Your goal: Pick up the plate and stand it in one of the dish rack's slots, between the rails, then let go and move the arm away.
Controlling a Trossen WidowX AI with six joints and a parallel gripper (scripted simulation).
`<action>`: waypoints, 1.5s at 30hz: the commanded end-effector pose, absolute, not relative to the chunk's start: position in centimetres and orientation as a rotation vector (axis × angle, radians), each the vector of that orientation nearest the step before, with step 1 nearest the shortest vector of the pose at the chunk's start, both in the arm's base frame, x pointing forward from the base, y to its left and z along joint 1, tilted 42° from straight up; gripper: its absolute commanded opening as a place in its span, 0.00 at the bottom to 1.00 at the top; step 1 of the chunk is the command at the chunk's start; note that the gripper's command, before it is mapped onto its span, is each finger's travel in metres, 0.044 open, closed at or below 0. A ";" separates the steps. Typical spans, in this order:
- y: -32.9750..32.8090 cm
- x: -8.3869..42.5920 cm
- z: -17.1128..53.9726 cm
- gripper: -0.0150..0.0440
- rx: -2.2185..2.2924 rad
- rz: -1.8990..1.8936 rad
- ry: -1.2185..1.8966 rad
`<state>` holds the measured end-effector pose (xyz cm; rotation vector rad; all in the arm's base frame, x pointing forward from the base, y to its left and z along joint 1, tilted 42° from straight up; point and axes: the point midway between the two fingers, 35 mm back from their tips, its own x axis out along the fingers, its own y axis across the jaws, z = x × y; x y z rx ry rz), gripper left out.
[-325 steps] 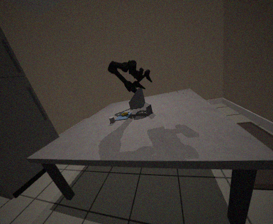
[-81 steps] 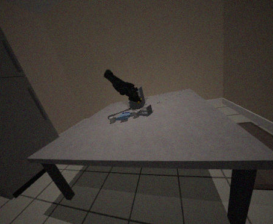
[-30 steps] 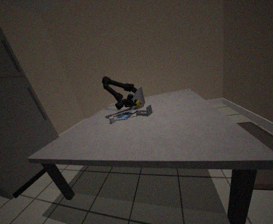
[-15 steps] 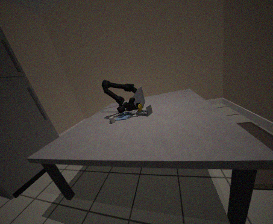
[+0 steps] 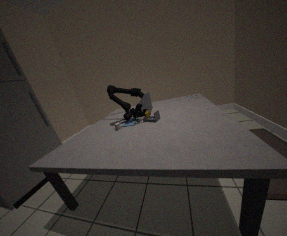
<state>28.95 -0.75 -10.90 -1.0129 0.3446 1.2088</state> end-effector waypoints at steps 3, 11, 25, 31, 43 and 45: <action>-0.7 28.9 -10.9 0.39 -1.013 1.209 0.345; -0.7 28.9 -10.9 0.74 -1.013 1.209 0.345; -0.3 29.1 -10.3 0.93 -1.015 1.209 0.345; 4.3 28.9 -5.0 0.93 -1.020 1.204 0.336; 7.0 28.7 -2.2 0.93 -0.950 1.191 0.436; 7.1 28.5 -2.4 0.93 -0.916 1.184 0.503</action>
